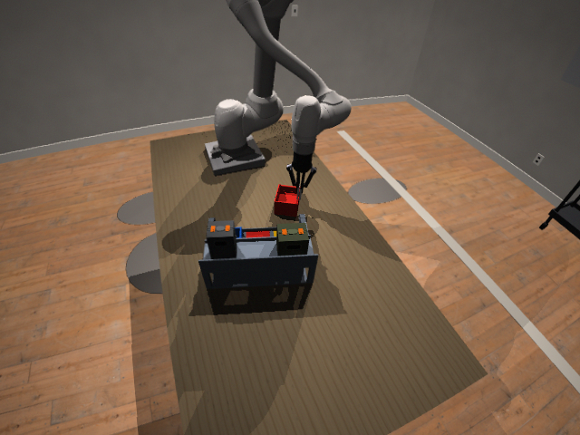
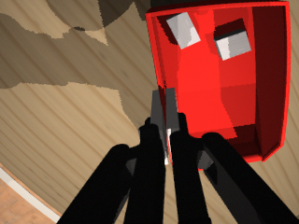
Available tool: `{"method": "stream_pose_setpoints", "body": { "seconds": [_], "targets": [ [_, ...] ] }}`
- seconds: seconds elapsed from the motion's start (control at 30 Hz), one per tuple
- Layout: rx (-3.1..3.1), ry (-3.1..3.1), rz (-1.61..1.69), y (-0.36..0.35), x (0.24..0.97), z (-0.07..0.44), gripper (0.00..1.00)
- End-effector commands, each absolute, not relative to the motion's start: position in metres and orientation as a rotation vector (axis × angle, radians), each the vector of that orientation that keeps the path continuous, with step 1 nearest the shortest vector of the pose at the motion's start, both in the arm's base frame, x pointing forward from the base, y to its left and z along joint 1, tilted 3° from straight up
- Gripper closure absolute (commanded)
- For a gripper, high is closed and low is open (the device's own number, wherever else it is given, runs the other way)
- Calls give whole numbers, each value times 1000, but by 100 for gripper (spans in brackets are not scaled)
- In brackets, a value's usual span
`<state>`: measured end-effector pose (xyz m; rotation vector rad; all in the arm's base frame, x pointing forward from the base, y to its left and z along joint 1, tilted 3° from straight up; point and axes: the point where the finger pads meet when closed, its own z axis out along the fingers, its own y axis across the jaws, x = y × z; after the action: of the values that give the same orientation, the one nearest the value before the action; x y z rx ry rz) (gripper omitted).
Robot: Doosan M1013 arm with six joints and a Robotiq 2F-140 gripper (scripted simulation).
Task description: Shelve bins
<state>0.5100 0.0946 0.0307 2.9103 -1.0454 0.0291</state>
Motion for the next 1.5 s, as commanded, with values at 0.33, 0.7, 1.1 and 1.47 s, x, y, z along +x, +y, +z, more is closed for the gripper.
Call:
{"method": "stream_pose_setpoints", "body": {
  "seconds": [0.33,0.7,1.1,1.47],
  "targets": [
    [2910,-1045,29,95,510,34,90],
    [2910,-1045,29,95,510,45,90],
    [2910,-1045,29,96,510,57,90],
    [2910,-1045,29,96,510,64,90]
  ]
}}
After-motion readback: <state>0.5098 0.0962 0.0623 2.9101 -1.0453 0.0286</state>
